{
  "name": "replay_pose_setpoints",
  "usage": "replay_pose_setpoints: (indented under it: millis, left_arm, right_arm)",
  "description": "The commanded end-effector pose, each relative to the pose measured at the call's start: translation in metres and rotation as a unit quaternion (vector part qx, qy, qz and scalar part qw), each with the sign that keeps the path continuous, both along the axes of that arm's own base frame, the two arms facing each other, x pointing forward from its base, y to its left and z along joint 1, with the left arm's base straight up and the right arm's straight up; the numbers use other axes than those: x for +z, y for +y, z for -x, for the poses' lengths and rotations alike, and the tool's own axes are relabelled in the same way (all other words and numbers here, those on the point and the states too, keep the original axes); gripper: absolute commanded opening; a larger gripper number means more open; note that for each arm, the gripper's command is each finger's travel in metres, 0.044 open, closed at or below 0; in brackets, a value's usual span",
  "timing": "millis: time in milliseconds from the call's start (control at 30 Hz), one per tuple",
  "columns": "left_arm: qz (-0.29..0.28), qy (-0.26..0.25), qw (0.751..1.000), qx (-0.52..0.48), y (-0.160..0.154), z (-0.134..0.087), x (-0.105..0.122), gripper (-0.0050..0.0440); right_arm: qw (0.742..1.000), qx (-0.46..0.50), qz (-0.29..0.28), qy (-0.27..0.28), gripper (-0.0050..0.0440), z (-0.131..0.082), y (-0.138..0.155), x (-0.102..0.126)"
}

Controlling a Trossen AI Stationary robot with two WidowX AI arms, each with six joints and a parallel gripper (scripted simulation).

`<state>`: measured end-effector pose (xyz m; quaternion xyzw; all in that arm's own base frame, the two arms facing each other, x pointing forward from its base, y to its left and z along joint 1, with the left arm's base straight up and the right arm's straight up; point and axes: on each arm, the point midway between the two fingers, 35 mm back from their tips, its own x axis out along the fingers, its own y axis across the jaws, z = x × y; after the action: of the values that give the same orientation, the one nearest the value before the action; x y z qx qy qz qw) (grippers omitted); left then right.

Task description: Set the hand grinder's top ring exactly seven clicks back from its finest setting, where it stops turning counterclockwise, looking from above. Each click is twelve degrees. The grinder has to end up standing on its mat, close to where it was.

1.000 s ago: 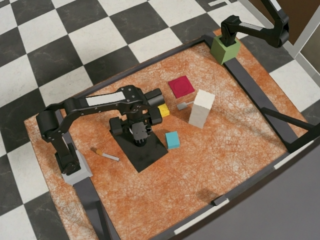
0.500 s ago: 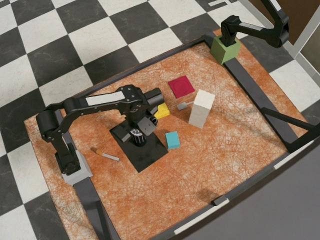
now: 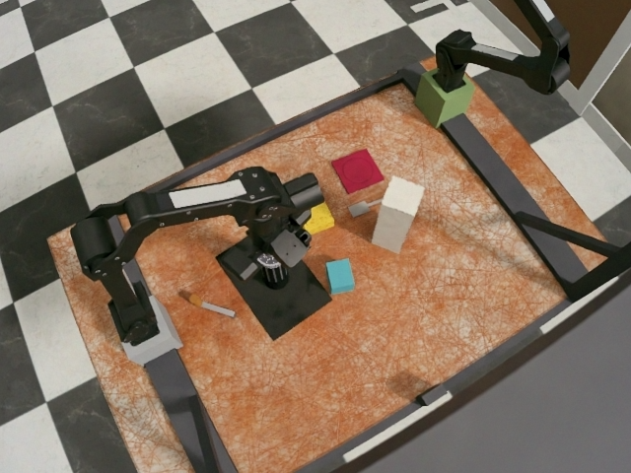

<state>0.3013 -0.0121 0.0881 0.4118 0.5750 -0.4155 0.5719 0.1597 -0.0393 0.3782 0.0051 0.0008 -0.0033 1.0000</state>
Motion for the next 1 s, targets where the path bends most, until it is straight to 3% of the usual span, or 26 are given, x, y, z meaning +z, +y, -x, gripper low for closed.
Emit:
replay_pose_setpoints:
  millis: [0, 200, 967]
  left_arm:
    - [0.001, -0.016, 1.000, -0.001, -0.0009, -0.0036, 0.0082, 0.0326]
    - [0.001, -0.016, 1.000, -0.001, -0.0009, -0.0036, 0.0082, 0.0300]
    - [0.001, -0.016, 1.000, -0.001, -0.0009, -0.0031, 0.0082, 0.0295]
  right_arm:
    - [1.000, 0.002, 0.003, -0.001, 0.0400, 0.0000, 0.0008, 0.0033]
    - [1.000, 0.002, 0.003, -0.001, 0.0400, 0.0000, 0.0008, 0.0033]
    - [1.000, 0.002, 0.003, -0.001, 0.0400, 0.0000, 0.0008, 0.0033]
